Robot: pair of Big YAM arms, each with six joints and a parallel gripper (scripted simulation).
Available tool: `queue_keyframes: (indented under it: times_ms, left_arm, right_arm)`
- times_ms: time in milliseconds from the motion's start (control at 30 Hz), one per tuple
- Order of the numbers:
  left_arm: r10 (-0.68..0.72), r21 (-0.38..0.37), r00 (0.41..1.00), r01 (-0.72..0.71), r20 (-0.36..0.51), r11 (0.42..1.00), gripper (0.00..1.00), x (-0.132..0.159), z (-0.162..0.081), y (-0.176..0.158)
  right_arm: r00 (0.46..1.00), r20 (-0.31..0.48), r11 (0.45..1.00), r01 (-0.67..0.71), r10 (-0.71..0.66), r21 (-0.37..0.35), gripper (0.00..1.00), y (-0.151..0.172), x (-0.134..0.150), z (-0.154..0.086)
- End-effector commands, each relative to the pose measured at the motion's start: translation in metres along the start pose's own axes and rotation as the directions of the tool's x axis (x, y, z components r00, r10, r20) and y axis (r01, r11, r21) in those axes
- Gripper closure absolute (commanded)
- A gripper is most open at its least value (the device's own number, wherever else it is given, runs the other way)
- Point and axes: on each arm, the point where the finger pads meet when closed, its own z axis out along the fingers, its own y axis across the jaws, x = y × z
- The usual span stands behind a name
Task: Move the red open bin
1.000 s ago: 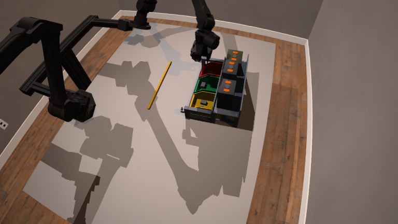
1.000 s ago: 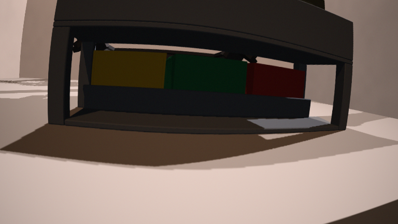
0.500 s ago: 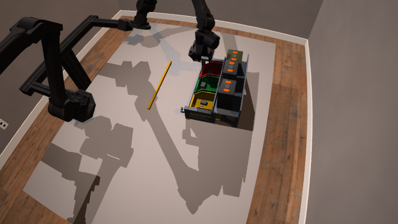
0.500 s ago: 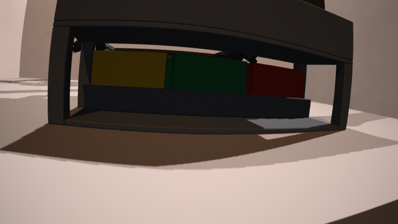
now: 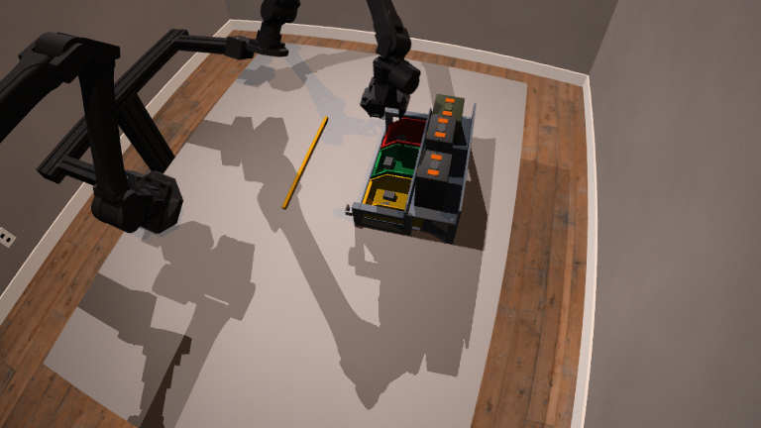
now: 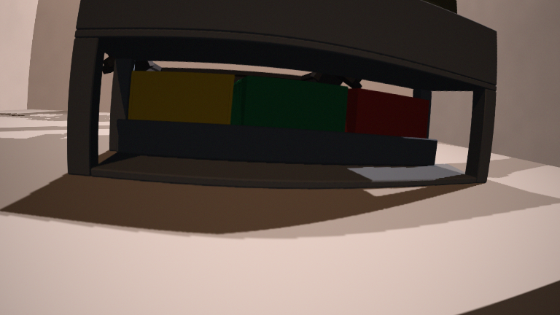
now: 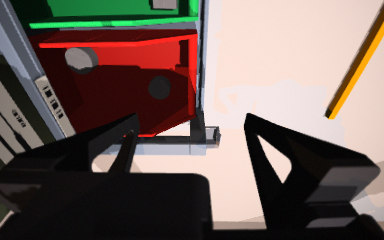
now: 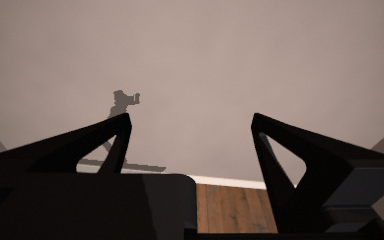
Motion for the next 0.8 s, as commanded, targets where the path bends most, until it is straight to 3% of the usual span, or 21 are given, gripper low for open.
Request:
queue_keyframes:
  times_ms: [0,400,533,667,767]
  left_arm:
    - [-0.007,-0.056,0.999,0.009,0.034,0.998,0.1,-0.012,-0.034,0.015]
    - [0.006,-0.061,0.999,-0.004,0.035,0.998,0.1,-0.013,-0.026,0.012]
    - [0.03,-0.031,0.999,-0.03,0.015,0.999,0.1,-0.016,-0.005,-0.001]
    - [0.022,-0.041,1.0,-0.021,0.022,0.999,0.1,-0.02,-0.004,0.008]
    - [0.006,-0.013,1.0,-0.006,0.007,1.0,0.1,-0.005,0.014,0.004]
  right_arm:
    - [0.999,0.048,1.0,0.0,-0.001,0.011,0.0,-0.004,-0.017,-0.009]
    - [0.999,0.048,1.0,0.0,-0.001,0.011,0.0,-0.004,-0.017,-0.009]
    - [0.999,0.048,1.0,0.0,-0.001,0.011,0.0,-0.004,-0.017,-0.009]
    - [0.999,0.048,1.0,0.0,-0.001,0.011,0.0,-0.004,-0.017,-0.009]
    - [0.999,0.048,1.0,0.0,-0.001,0.011,0.0,-0.004,-0.017,-0.009]
